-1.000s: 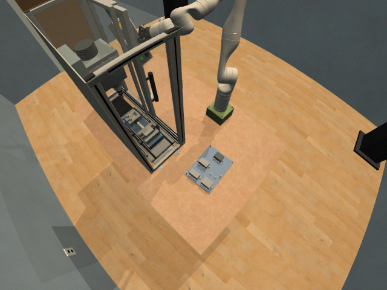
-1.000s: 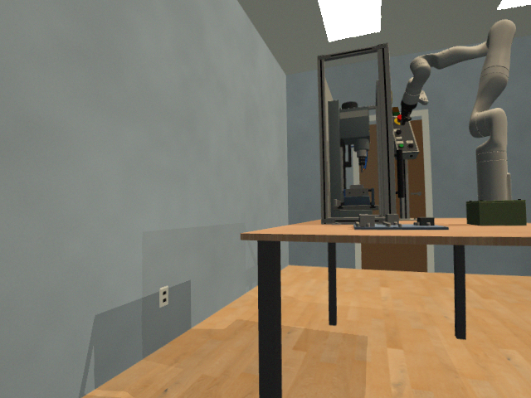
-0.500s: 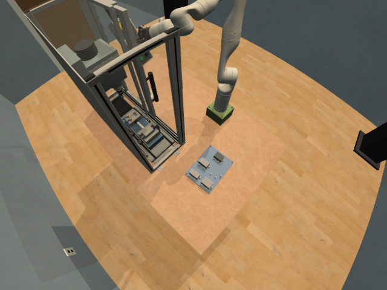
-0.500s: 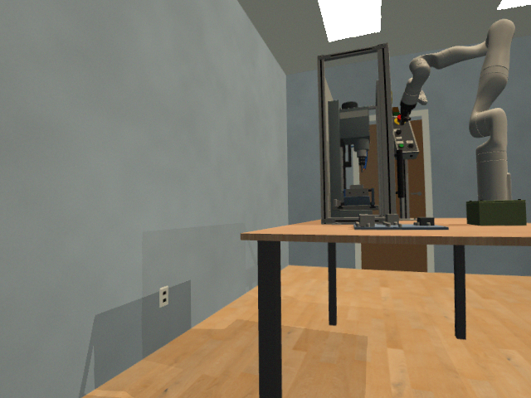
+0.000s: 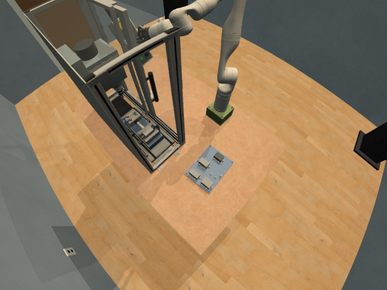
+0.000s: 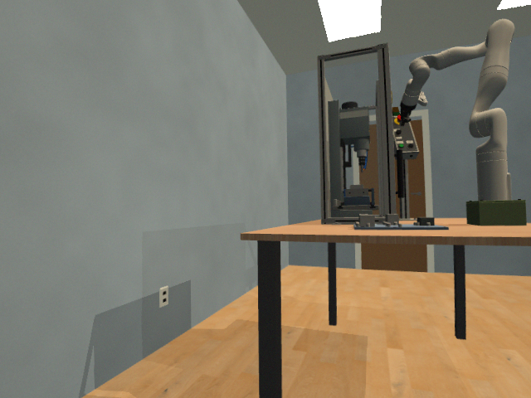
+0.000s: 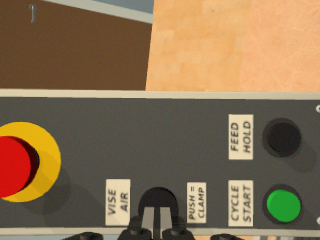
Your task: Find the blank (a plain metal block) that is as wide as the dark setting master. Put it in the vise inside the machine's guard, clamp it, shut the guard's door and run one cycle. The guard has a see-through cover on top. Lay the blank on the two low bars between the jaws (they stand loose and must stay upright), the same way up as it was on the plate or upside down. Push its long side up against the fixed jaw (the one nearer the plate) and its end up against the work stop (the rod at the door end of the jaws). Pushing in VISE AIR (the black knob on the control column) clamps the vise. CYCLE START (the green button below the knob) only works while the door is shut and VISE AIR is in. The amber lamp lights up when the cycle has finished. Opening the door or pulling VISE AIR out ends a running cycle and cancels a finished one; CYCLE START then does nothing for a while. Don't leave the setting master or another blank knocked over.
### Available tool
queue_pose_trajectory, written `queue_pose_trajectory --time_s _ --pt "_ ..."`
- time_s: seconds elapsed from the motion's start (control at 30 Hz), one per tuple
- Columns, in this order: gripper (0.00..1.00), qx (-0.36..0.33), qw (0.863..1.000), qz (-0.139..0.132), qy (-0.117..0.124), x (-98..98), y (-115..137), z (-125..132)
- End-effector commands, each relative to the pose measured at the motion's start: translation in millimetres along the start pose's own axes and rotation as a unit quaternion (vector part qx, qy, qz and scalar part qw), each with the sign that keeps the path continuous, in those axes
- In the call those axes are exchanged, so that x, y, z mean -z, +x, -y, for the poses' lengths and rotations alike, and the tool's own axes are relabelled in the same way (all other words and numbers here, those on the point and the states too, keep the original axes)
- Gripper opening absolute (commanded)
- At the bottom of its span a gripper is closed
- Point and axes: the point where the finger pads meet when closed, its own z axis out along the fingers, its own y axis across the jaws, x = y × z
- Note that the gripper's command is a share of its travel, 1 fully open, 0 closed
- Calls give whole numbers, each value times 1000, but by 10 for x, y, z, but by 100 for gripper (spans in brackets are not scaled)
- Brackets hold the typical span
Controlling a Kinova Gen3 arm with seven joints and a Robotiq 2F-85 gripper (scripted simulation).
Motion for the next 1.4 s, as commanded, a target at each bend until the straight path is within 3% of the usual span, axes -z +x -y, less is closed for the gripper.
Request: queue_pose_trajectory --time_s 0.0,1.37 --pt "10 3 1000 3 3 -11 -38 -5" --pt "10 3 1000 3 3 -133 -39 -5"
